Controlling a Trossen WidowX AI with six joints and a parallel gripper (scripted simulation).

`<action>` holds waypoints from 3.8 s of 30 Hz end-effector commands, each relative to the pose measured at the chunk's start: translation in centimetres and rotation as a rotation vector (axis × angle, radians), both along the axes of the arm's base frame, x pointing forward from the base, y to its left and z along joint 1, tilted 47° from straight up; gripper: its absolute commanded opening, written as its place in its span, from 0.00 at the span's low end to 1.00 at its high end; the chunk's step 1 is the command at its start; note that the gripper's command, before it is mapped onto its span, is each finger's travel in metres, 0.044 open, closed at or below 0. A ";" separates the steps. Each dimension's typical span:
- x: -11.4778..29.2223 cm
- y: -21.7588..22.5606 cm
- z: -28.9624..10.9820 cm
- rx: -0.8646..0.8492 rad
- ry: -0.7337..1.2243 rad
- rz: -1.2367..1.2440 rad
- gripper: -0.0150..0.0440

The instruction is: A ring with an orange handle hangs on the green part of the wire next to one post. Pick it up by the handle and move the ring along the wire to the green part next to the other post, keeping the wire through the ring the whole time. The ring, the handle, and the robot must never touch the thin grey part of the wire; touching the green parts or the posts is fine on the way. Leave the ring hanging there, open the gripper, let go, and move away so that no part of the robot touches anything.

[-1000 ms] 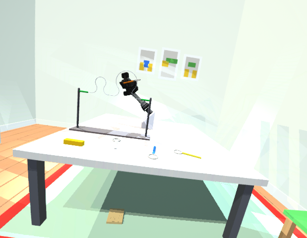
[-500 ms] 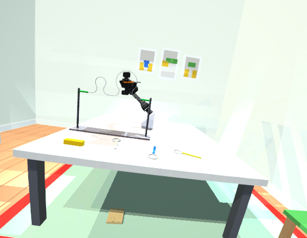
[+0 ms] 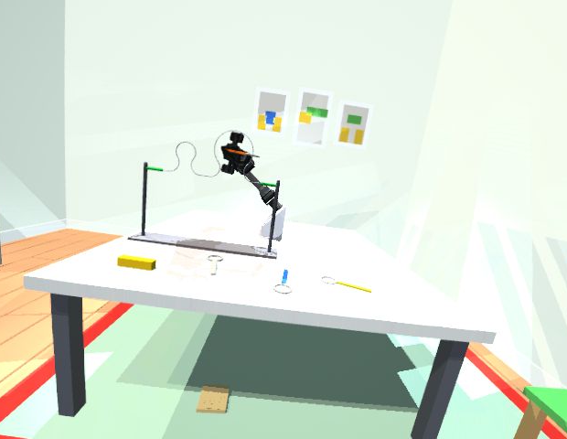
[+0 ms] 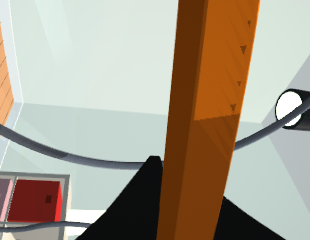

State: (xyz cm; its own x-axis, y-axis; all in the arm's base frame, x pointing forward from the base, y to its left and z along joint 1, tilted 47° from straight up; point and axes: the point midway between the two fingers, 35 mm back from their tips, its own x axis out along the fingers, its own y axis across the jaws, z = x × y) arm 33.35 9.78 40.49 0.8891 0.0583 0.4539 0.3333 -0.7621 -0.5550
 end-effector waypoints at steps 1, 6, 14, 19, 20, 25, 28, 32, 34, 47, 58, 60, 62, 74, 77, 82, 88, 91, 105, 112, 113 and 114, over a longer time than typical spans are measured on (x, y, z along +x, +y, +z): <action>-0.1 0.2 0.2 -0.056 -0.015 -0.002 0.00; -0.2 0.4 0.3 -0.117 -0.030 -0.006 0.00; -0.3 0.8 0.5 -0.213 -0.052 -0.014 0.00; -0.3 1.0 0.6 -0.272 -0.066 -0.018 0.00; -0.3 1.1 0.6 -0.283 -0.069 -0.019 0.00; -0.4 1.2 0.7 -0.338 -0.082 -0.023 0.00; -0.4 1.3 0.7 -0.367 -0.089 -0.026 0.00; -0.4 1.3 0.8 -0.398 -0.097 -0.028 0.00; -0.4 1.3 0.8 -0.413 -0.100 -0.029 0.00; -0.1 0.0 0.6 -0.408 -0.101 -0.030 0.00; 0.2 -2.4 -0.1 -0.279 -0.094 -0.033 0.00; 0.0 -3.0 -0.5 -0.238 -0.111 -0.047 0.00; -0.1 -3.8 -1.0 -0.182 -0.119 -0.056 0.00; 0.8 -7.5 -3.6 0.097 -0.059 -0.051 0.00; 1.0 -8.3 -4.4 0.168 -0.040 -0.049 0.00; 1.4 -9.5 -5.9 0.288 -0.010 -0.044 0.00; 2.1 -10.6 -7.4 0.405 0.036 -0.020 0.00; 2.9 -11.2 -8.4 0.473 0.082 0.019 0.00; 3.8 -12.6 -13.7 0.803 0.172 0.055 0.00; 4.0 -12.5 -16.6 0.972 0.211 0.067 0.00; 4.1 -12.5 -17.0 0.996 0.217 0.069 0.00; 4.1 -12.4 -17.4 1.020 0.223 0.070 0.00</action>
State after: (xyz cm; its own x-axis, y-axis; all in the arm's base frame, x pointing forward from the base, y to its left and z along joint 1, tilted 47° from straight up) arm 37.42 -2.70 24.49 0.9648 -0.1951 0.1765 0.1883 0.0432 -0.9812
